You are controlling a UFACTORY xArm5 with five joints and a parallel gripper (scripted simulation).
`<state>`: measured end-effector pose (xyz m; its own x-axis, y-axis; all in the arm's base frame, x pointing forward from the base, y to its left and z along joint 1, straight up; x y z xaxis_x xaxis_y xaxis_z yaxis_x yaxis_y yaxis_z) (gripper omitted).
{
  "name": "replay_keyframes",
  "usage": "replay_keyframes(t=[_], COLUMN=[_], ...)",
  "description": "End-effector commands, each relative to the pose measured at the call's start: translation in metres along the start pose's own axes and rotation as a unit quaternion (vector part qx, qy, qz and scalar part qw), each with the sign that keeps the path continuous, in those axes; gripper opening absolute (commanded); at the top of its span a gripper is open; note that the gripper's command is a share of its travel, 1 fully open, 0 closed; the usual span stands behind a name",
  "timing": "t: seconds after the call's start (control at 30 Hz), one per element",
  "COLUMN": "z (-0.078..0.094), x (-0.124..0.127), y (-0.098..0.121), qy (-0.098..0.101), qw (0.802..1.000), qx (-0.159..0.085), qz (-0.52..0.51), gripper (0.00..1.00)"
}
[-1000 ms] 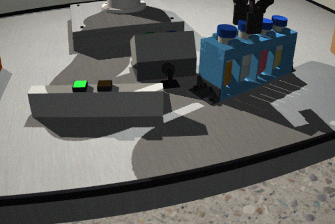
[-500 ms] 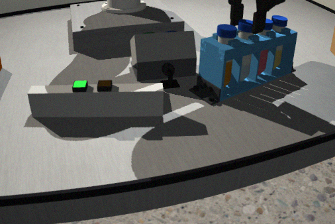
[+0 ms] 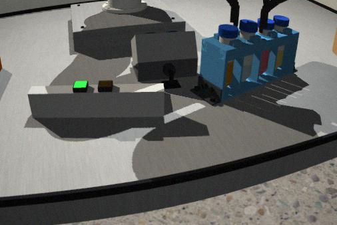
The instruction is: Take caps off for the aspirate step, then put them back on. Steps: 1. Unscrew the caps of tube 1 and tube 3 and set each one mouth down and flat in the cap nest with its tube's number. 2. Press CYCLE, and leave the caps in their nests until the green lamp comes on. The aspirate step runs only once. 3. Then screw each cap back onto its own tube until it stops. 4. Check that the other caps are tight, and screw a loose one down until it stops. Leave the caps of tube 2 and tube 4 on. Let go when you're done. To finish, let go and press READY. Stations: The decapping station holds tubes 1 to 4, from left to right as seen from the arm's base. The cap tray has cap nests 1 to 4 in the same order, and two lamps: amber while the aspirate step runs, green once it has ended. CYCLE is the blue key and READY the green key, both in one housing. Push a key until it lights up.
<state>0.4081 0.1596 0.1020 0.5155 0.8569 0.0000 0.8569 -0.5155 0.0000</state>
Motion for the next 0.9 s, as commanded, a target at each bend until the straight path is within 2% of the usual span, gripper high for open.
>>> replay_keyframes(t=[0.0,0.1,0.13,0.6,0.83,0.87], z=[-0.0016,-0.0016,-0.0016,-0.0016,-0.0013,-0.0013], x=[0.0011,0.0011,0.0011,0.0012,0.0011,0.0011], y=[0.0009,0.0009,0.0009,0.0009,0.0009,0.0009], qy=[0.002,0.002,0.002,0.002,0.002,0.002], qw=[0.999,0.999,0.999,0.999,0.992,0.992], qx=[-0.001,-0.001,-0.001,-0.001,-0.001,-0.001], qz=[-0.052,-0.052,-0.052,-0.052,0.122,0.122], gripper=[0.46,0.46,0.00,0.00,0.00,0.00])
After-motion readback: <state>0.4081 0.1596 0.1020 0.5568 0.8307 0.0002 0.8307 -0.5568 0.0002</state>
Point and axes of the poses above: the point where the finger pads meet when closed, its own z axis out along the fingers, its own x axis across the jaws, y = z × x, the point moved 2 cm from there along -z, back along the fingers, and after that the axes turned 1 degree about -z, right-handed, at the moved point
